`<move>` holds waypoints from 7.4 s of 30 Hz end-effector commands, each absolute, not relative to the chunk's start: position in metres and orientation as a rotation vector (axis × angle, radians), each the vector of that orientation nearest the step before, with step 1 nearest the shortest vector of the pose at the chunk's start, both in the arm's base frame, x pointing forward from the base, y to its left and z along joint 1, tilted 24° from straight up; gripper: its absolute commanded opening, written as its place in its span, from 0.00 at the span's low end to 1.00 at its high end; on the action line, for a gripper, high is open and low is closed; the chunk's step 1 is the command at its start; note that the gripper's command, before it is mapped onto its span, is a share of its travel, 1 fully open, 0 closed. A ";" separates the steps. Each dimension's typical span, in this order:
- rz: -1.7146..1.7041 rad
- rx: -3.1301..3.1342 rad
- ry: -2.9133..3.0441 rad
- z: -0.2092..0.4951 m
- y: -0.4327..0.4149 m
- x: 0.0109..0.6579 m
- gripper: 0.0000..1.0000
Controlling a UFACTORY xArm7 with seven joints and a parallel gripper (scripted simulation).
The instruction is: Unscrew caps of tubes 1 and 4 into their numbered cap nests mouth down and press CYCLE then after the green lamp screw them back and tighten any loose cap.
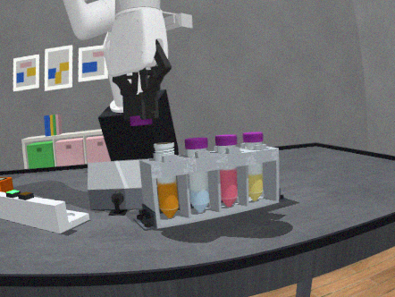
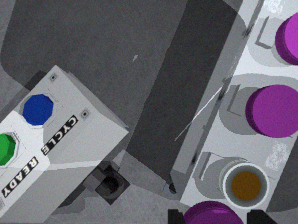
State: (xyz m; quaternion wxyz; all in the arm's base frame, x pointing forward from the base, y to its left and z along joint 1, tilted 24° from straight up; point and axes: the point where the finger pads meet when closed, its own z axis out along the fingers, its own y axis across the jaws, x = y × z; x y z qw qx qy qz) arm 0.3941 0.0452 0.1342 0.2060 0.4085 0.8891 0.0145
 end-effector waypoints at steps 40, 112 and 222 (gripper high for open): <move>0.036 1.141 2.471 0.108 0.074 0.418 0.00; 0.036 1.141 2.471 0.094 0.072 0.424 0.46; 0.036 1.141 2.471 0.093 0.072 0.424 0.00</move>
